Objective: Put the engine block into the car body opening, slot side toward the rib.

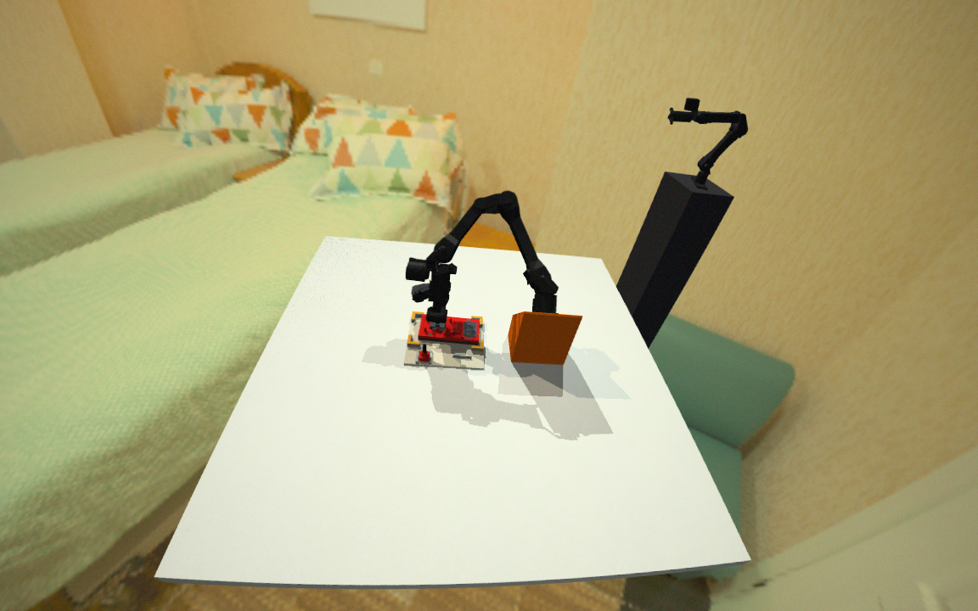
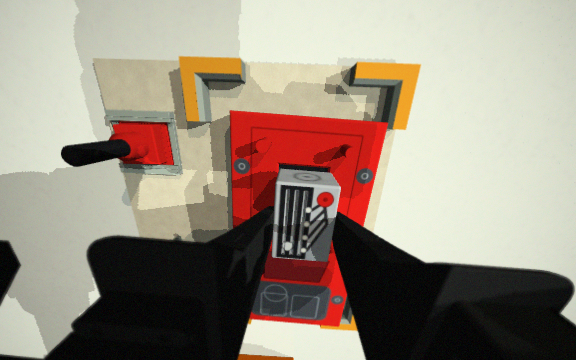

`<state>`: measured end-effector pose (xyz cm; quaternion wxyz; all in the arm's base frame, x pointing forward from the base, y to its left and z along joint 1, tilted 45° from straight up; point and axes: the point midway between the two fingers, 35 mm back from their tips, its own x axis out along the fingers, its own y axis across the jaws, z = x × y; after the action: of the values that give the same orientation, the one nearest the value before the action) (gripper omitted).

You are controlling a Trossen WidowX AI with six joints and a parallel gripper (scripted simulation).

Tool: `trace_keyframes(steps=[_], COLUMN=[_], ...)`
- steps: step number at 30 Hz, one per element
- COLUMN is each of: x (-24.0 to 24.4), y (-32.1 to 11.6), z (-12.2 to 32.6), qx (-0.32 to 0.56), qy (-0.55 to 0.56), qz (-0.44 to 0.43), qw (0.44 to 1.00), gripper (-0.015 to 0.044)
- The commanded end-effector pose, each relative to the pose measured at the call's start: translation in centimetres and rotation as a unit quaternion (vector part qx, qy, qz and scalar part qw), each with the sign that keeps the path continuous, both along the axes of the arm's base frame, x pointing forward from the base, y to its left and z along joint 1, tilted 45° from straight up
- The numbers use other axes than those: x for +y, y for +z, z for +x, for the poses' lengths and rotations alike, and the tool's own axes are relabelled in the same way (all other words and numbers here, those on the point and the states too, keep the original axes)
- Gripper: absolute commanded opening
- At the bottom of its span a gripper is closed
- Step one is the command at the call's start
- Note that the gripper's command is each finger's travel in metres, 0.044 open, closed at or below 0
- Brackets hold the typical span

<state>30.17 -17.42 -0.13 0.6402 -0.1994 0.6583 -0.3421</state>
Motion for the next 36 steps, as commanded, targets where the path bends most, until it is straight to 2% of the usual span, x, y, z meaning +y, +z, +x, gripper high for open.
trace_keyframes(steps=[1,10,21,33,36], x=[-0.02,-0.03,-0.01,0.17,0.17], y=[-0.01,-0.03,-0.02,0.01,0.01], z=[-0.01,-0.01,-0.01,-0.19,-0.19], qx=[0.002,0.001,0.000,0.001,0.001], qy=[0.002,0.002,0.000,0.001,0.001], qz=[-0.001,-0.001,0.000,-0.001,-0.001], qw=[1.000,1.000,1.000,1.000,1.000], gripper=[0.0158,0.0158,0.0440,0.0440,0.0361])
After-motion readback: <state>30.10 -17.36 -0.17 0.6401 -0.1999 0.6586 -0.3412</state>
